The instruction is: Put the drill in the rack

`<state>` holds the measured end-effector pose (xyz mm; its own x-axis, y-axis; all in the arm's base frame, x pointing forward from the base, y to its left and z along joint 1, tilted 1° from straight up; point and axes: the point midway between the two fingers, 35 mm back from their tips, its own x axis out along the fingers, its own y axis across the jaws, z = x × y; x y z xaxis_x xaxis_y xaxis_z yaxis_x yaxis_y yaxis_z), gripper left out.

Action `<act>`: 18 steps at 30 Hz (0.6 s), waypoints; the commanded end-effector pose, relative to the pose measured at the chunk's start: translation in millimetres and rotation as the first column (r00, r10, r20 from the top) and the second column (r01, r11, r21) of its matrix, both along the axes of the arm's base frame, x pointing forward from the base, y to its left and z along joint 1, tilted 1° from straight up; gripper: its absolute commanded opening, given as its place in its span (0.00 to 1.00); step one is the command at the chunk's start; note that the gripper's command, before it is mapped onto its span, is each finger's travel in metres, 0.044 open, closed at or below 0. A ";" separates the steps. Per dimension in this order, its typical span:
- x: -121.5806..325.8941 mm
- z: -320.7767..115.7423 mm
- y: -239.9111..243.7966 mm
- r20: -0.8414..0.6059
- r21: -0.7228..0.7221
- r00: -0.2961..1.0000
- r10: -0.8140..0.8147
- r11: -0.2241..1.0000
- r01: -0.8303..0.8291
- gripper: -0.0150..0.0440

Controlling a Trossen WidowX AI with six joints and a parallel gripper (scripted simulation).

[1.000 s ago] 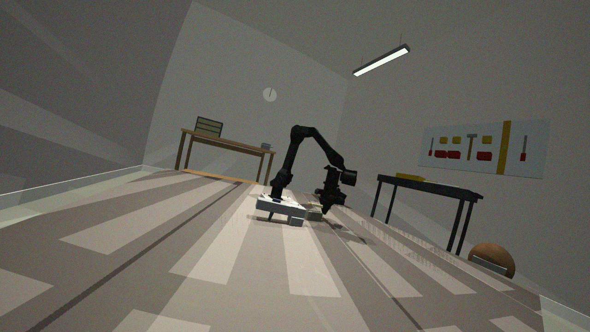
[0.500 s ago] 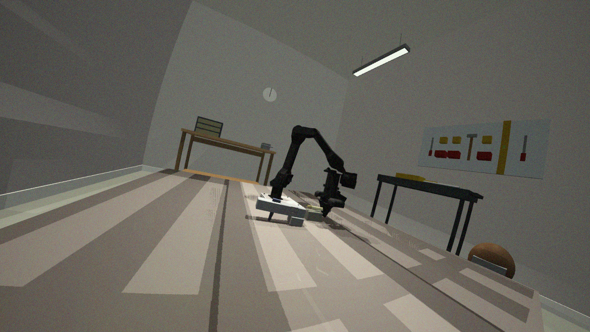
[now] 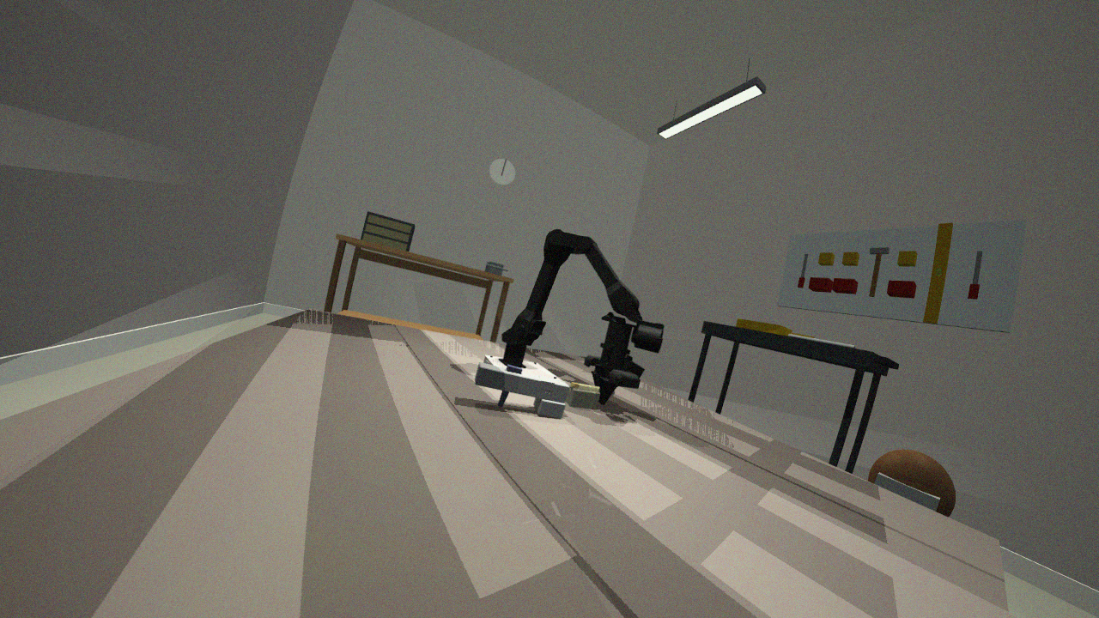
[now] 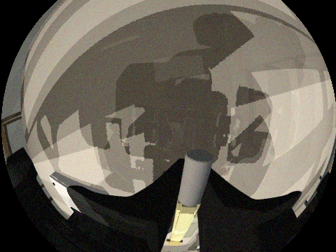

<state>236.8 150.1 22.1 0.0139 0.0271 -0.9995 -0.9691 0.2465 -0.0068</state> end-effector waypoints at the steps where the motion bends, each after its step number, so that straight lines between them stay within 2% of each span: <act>1: -2.7 -6.6 -1.8 -0.007 -0.007 1.000 -0.002 1.000 0.002 0.25; 15: -4.9 -10.2 -3.2 -0.007 -0.008 1.000 -0.002 1.000 0.002 0.25; 18: -2.4 -4.7 1.4 0.002 0.008 1.000 0.003 1.000 -0.003 0.39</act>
<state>234.3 151.4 17.4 0.0159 0.0353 -0.9992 -0.9698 0.2439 -0.0068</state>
